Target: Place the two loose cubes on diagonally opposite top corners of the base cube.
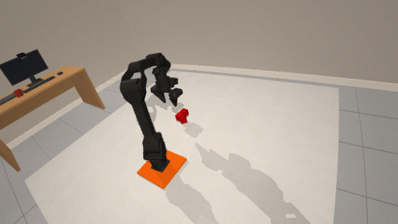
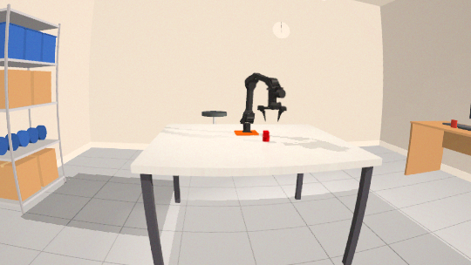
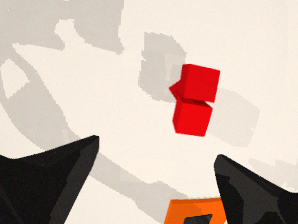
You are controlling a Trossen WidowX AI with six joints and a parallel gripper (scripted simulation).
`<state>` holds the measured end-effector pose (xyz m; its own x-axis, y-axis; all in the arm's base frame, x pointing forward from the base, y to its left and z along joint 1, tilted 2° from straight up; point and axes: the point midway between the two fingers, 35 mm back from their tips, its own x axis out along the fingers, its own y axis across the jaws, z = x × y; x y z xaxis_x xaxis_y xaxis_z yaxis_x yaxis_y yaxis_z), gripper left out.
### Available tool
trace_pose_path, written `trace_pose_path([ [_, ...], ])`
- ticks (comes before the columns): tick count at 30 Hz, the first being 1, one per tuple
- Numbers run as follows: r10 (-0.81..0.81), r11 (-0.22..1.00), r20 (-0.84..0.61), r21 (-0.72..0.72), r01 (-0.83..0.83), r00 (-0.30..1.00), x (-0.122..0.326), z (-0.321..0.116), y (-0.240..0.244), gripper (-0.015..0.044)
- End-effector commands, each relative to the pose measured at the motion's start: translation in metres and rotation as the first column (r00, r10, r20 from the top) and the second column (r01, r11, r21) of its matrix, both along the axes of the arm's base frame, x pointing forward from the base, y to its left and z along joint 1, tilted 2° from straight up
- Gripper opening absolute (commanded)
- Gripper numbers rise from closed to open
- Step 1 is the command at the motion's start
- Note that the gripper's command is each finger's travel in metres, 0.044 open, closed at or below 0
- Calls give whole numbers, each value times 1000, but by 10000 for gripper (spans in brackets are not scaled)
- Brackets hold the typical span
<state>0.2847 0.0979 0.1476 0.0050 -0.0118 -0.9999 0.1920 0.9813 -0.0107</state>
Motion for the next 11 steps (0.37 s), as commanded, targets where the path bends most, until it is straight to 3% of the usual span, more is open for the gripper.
trace_pose_path([
  [1, 14, 1000, -4, 6, -14, 1000, -13, 1, 58, 400],
  [4, 14, 1000, -5, 8, -14, 1000, -20, 1, 80, 400],
  [11, 14, 1000, -5, 8, -14, 1000, -20, 1, 80, 400],
])
